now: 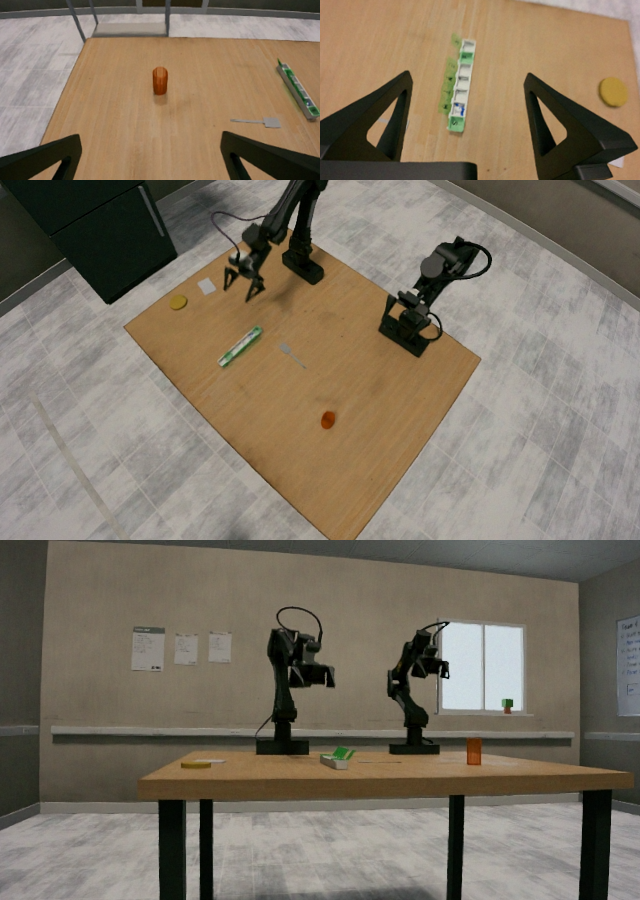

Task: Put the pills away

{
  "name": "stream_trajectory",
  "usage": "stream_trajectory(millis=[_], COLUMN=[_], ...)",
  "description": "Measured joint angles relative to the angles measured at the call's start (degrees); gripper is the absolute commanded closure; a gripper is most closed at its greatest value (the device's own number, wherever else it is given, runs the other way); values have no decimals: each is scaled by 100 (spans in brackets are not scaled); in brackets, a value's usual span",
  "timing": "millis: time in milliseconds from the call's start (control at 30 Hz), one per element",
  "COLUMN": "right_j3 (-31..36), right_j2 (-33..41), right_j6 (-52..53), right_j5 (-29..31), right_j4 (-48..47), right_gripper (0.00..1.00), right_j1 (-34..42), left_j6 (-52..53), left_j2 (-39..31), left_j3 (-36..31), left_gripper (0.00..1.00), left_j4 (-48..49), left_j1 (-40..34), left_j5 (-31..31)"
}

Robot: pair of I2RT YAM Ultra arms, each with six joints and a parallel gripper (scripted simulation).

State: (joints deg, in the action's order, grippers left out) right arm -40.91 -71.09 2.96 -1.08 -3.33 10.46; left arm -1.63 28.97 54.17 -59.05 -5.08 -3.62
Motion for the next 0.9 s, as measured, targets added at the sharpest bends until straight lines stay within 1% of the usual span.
stream_trajectory(millis=[100,200,367,500,900], right_j3=[173,203,201,199,201], right_j2=[-588,-1189,-1792,-1912,-1923], right_j6=[37,68,98,105,105], right_j5=[-66,-125,-184,-199,-199], right_j4=[-186,-302,-498,-562,-599], right_gripper=[0,0,0,0,0], right_j1=[188,304,389,407,407], left_j6=[0,0,0,0,0], left_j2=[0,0,0,0,0], left_j3=[0,0,0,0,0], left_gripper=[0,0,0,0,0], left_j4=[0,0,0,0,0], left_j1=[0,0,0,0,0], left_j5=[0,0,0,0,0])
